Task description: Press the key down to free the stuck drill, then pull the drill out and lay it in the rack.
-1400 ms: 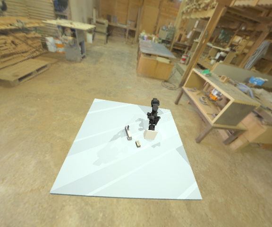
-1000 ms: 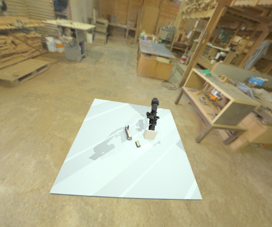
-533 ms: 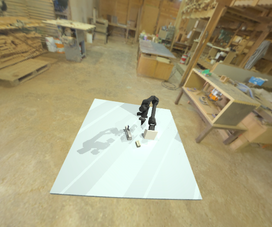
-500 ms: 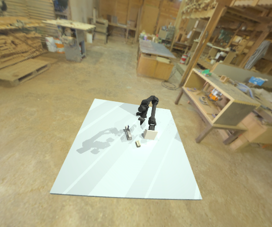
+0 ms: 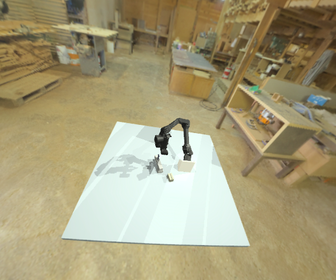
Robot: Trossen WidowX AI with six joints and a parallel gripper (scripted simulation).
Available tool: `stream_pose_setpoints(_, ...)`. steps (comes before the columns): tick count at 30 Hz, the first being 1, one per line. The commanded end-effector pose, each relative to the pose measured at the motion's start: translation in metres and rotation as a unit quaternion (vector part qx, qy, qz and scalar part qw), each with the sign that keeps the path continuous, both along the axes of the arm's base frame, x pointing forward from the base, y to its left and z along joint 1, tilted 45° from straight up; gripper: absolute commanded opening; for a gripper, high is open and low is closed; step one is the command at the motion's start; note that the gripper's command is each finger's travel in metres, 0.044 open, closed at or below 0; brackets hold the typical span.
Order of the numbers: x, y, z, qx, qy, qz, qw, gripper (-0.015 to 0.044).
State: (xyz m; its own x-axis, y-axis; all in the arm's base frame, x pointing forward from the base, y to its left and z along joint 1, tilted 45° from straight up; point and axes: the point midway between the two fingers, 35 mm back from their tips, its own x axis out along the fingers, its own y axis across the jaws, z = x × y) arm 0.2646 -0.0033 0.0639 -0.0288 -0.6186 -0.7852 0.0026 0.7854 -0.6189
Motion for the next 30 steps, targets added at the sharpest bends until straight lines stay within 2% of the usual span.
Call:
stream_pose_setpoints(1, 0.017, -0.040, -0.009, -0.048, 0.085, 0.051, 0.994, 0.0000)
stream_pose_setpoints(30, 0.015, -0.051, -0.020, -0.048, 0.085, 0.051, 0.994, 0.0000)
